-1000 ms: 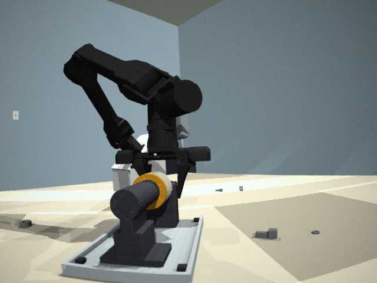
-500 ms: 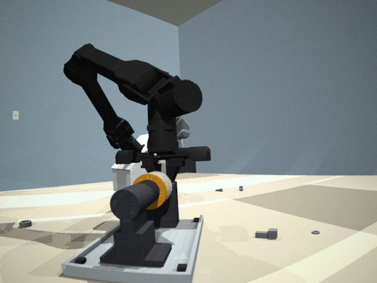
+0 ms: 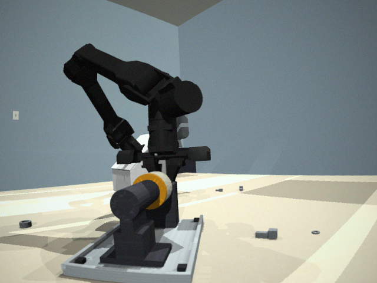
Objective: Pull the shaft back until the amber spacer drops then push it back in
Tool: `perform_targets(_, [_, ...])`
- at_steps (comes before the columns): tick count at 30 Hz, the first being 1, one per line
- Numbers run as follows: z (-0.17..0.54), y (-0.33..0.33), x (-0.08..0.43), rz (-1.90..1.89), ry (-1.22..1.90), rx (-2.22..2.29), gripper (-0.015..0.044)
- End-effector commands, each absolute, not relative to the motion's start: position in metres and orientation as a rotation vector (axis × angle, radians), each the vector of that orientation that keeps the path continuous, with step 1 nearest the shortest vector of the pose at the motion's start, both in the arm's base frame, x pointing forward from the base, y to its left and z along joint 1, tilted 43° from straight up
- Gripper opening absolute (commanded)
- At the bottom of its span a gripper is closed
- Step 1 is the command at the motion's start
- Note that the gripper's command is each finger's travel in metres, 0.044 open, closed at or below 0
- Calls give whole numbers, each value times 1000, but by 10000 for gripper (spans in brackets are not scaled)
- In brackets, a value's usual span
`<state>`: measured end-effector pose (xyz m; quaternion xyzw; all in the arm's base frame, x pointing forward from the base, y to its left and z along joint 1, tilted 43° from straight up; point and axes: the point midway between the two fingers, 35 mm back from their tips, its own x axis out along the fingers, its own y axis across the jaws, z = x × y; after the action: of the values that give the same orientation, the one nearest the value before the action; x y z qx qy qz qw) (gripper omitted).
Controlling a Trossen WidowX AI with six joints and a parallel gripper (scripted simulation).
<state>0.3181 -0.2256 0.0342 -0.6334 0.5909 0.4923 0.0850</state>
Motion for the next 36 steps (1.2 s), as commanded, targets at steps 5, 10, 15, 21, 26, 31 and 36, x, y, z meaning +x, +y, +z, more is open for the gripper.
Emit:
perform_targets(5, [30, -221, 314, 1475, 1760, -1885, 0])
perform_targets(10, [30, -220, 314, 1475, 1760, -1885, 0])
perform_targets(15, [30, -220, 314, 1475, 1760, -1885, 0])
perform_targets(21, [30, -220, 313, 1475, 1760, -1885, 0])
perform_targets(26, [29, -219, 313, 1475, 1760, -1885, 0])
perform_targets(31, [29, -219, 313, 1476, 1760, -1885, 0])
perform_targets(36, [29, -218, 312, 1476, 1760, -1885, 0])
